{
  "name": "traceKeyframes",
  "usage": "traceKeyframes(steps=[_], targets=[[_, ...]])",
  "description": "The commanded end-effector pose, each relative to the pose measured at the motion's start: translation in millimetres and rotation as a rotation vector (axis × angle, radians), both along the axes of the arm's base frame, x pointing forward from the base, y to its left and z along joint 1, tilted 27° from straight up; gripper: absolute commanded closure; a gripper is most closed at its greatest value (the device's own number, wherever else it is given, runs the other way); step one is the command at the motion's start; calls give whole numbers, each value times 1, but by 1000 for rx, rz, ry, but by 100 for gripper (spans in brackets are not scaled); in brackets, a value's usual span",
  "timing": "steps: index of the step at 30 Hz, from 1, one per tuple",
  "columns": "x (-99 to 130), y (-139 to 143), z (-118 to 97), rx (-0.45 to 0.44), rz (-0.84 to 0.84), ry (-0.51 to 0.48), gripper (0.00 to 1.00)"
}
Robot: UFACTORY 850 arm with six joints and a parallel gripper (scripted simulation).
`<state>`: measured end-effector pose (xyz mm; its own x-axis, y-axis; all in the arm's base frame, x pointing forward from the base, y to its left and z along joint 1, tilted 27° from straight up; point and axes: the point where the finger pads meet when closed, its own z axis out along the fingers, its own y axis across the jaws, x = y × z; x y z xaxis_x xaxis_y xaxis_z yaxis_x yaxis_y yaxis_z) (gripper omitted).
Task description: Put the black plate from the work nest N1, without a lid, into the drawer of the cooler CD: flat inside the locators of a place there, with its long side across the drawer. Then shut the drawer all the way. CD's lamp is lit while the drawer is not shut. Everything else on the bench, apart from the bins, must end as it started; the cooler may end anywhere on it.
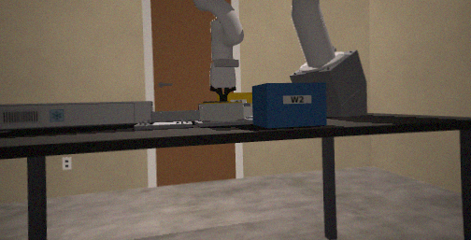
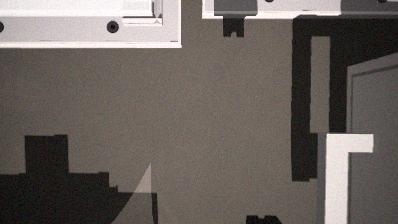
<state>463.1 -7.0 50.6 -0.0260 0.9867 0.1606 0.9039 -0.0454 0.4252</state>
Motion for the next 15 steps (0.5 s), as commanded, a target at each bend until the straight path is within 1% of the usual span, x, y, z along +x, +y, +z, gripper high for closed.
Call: traceKeyframes(steps=[1,15], targets=[[4,1,-8,0,0,-1,100],[13,4,-25,0,0,-1,100]])
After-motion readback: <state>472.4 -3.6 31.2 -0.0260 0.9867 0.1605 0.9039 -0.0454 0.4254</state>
